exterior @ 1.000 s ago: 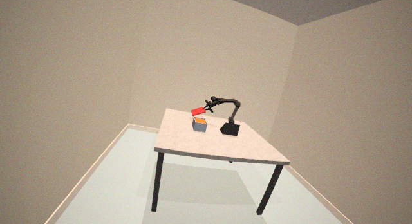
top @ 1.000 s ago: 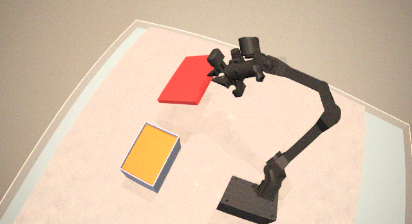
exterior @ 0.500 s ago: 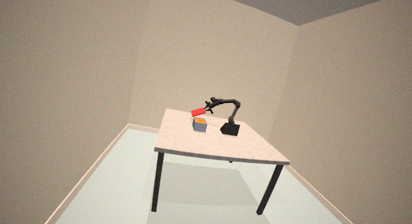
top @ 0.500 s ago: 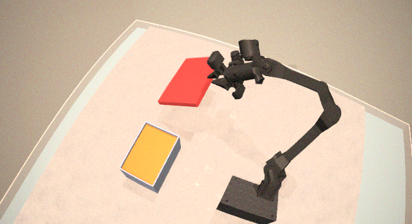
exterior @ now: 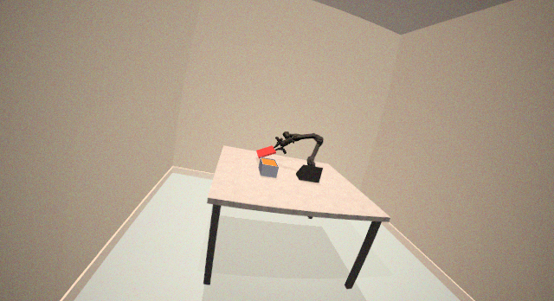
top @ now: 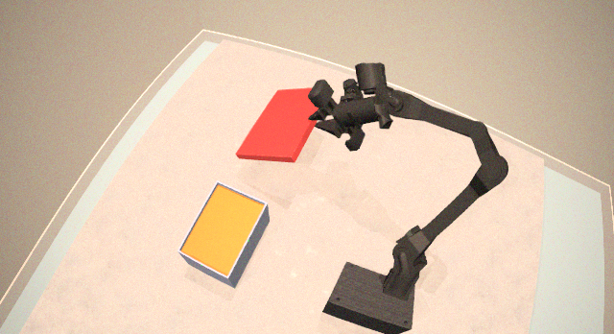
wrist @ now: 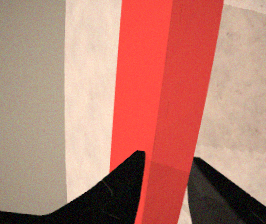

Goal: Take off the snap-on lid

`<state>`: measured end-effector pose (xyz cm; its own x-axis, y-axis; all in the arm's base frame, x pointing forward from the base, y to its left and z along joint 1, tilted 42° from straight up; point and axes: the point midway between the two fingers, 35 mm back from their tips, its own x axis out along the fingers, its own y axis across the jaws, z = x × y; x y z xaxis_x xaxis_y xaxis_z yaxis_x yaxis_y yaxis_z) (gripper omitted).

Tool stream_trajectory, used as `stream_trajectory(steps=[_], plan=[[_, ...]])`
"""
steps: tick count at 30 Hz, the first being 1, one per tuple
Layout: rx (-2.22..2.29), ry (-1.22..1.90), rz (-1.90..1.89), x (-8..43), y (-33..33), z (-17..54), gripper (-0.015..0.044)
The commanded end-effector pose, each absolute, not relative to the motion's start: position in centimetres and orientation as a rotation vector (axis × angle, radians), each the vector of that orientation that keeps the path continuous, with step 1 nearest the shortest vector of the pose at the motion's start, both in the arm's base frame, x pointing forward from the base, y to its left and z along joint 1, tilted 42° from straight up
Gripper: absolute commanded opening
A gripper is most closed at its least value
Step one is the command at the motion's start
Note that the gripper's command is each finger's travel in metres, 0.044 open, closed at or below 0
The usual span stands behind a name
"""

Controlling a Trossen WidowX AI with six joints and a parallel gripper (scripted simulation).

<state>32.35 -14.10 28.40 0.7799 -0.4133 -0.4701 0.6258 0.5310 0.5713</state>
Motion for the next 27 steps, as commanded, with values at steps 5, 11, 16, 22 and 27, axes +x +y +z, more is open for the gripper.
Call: stream_trajectory(steps=[5,11,16,22,27], plan=[[0.793,0.296,-0.616,32.5,-14.3,28.0,0.0000],[0.792,0.295,-0.616,32.5,-14.6,27.6,0.0000],[0.792,0.295,-0.616,32.5,-14.9,27.3,0.0000],[0.792,0.295,-0.616,32.6,-15.2,27.0,0.0000],[0.791,0.295,-0.616,32.6,-15.5,26.7,0.0000]])
